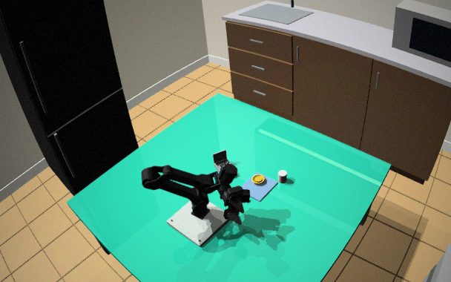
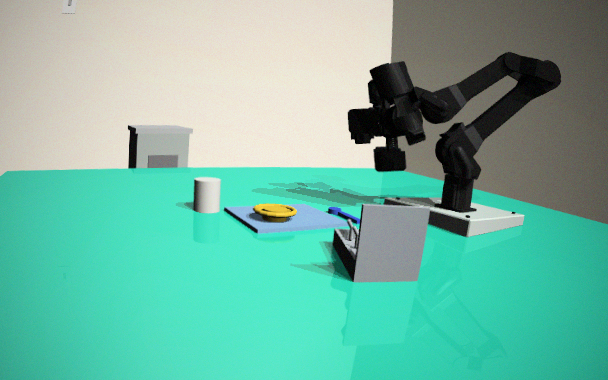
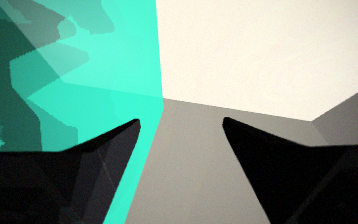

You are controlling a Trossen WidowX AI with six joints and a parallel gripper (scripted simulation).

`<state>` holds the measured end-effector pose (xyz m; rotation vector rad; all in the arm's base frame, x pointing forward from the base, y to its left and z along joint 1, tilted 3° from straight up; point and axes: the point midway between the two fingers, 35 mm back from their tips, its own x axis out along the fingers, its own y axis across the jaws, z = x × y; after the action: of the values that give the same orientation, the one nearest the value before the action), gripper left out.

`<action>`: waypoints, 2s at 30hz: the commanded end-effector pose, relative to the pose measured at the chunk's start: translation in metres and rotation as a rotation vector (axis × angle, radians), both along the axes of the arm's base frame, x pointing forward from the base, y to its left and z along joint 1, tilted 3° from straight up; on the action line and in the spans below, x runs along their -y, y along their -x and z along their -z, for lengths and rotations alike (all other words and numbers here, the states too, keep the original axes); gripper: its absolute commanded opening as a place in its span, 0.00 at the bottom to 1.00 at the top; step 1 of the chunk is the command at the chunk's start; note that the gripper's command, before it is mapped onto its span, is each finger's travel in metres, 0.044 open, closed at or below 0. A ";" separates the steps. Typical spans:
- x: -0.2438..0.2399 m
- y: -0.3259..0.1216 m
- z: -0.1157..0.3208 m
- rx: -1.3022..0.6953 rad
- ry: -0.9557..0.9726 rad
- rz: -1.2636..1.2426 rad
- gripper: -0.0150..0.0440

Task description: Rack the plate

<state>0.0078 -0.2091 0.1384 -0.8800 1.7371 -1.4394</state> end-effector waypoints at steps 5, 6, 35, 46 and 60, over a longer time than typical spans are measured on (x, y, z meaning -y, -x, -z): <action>0.007 -0.015 -0.001 0.009 -0.031 -0.063 0.93; 0.010 -0.021 -0.002 0.014 -0.046 -0.090 0.93; 0.007 -0.221 0.025 0.346 -0.697 -0.543 0.93; -0.034 -0.274 0.045 0.459 -1.023 -0.482 0.93; -0.092 -0.314 0.059 0.530 -1.338 -0.278 0.93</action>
<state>0.3168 -0.1274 0.0818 -0.0408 1.5521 -0.1147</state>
